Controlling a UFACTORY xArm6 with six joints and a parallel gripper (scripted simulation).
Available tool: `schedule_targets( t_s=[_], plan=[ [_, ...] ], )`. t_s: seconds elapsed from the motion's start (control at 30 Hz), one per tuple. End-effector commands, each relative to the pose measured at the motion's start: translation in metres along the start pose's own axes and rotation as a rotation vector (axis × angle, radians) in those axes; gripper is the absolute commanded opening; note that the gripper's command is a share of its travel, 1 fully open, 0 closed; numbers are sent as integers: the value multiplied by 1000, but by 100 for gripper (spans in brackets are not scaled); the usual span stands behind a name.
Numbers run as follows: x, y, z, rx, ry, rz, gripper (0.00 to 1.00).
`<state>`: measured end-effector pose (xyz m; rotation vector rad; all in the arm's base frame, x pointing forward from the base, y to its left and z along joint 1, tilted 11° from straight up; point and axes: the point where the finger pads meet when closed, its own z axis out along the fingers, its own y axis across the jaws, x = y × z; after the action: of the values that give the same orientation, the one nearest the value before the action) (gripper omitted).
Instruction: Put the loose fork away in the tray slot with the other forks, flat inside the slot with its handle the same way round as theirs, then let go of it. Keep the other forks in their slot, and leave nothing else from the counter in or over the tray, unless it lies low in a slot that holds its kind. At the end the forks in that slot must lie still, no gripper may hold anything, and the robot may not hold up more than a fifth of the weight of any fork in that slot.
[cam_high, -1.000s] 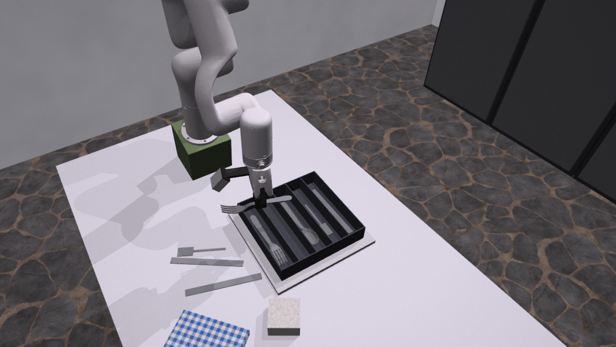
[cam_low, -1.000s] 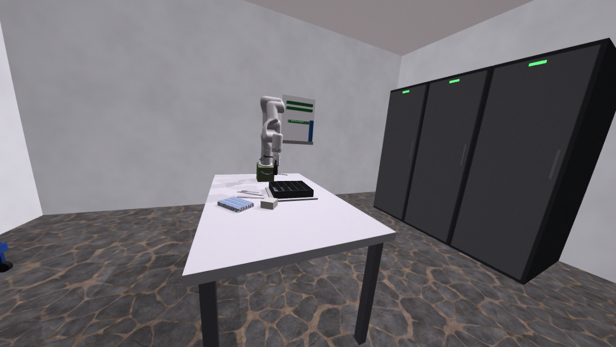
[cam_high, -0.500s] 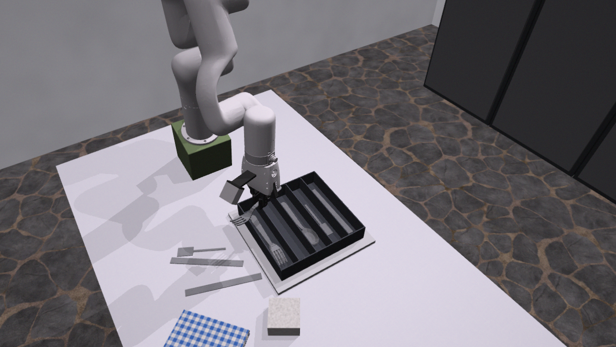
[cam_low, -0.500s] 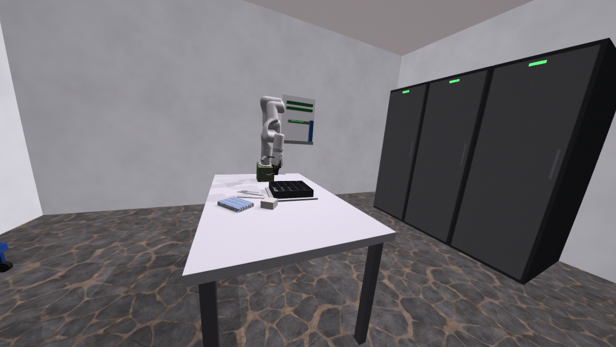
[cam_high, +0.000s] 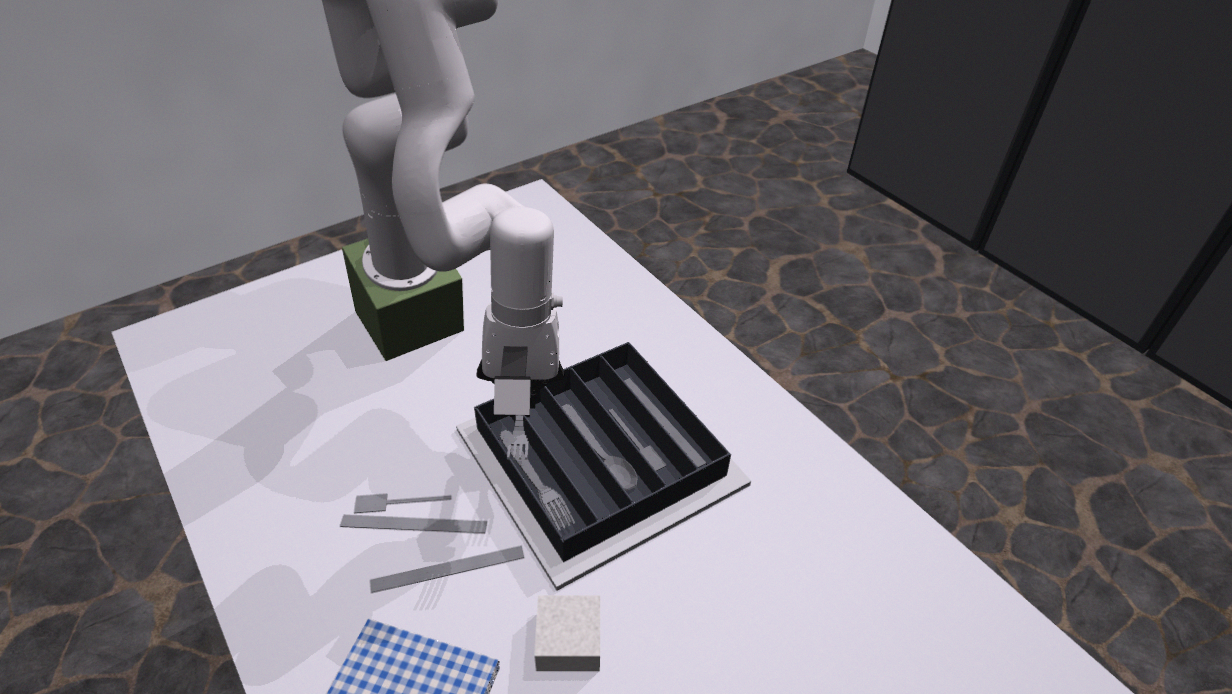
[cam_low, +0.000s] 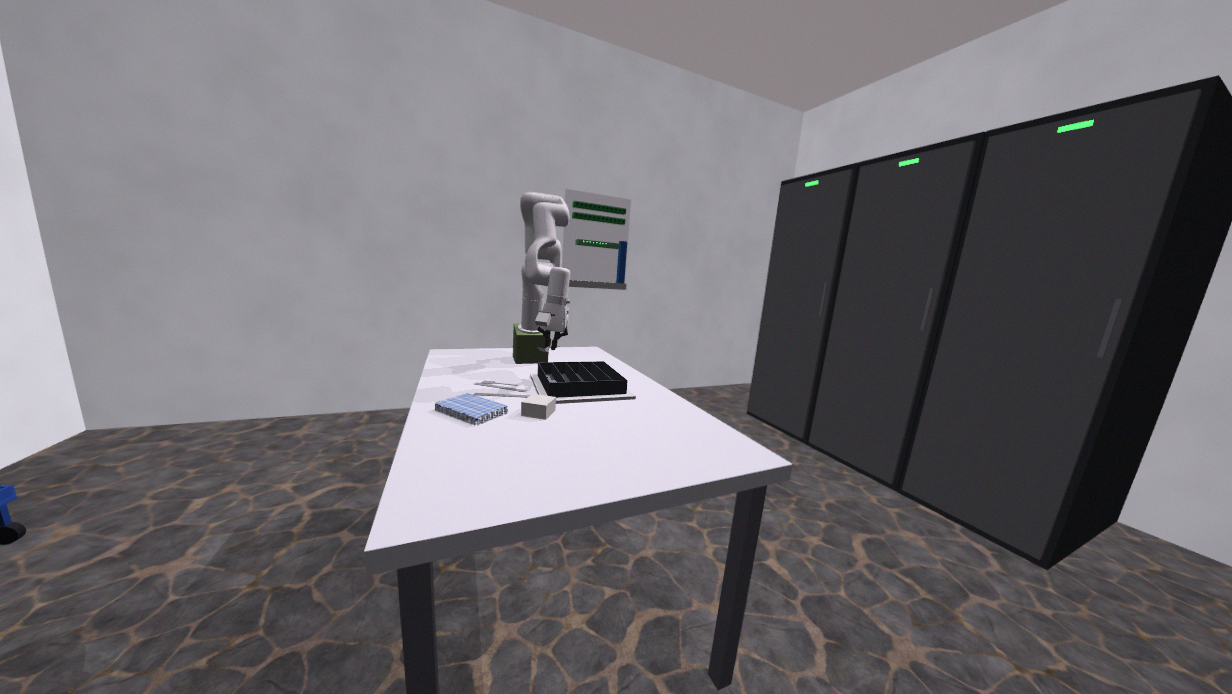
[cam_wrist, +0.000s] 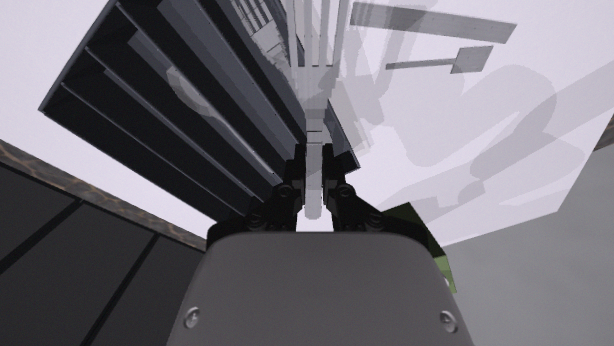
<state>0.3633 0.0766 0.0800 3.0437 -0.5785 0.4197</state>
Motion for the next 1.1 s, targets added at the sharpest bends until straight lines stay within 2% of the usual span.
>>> schedule_targets(
  t_s=[0.0, 0.23, 0.37, 1.07],
  plan=[
    [1, -1, -1, 47, -41, -272, 5],
    [1, 0, -1, 82, -95, -510, 5],
    [2, 0, -1, 77, -121, -511, 5],
    [2, 0, -1, 77, -122, -511, 5]
  ],
)
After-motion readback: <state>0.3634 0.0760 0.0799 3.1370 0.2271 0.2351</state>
